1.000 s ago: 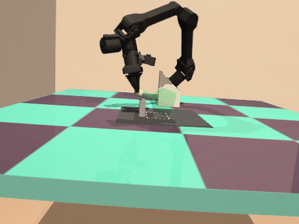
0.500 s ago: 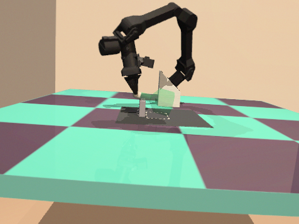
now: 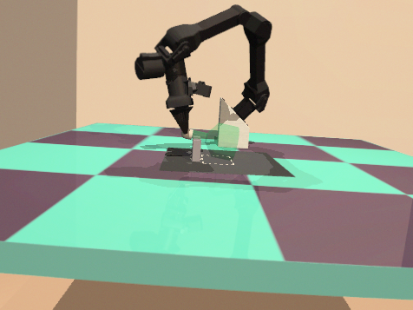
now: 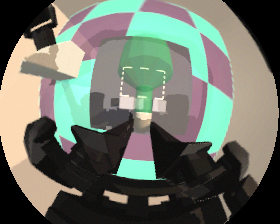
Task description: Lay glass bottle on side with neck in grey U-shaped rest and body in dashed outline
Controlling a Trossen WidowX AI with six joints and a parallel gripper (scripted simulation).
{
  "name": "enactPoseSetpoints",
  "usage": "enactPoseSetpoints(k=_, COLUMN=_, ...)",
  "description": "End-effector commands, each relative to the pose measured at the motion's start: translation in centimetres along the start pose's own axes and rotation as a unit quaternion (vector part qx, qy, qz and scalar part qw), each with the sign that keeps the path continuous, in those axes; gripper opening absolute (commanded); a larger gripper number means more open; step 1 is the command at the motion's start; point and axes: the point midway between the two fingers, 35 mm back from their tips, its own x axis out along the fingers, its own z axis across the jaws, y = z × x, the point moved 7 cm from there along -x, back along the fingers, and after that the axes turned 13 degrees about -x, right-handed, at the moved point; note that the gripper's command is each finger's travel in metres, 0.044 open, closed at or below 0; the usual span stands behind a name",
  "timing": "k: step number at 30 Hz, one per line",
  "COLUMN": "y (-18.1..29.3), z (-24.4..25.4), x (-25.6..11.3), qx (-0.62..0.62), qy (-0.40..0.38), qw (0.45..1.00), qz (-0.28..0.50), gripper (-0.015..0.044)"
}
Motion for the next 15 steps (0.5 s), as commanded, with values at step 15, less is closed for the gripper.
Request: enactPoseSetpoints(k=15, y=0.18, z=0.15, x=0.68, qx=-0.003, qy=0.0, qw=1.0, qz=0.003, gripper=0.0113)
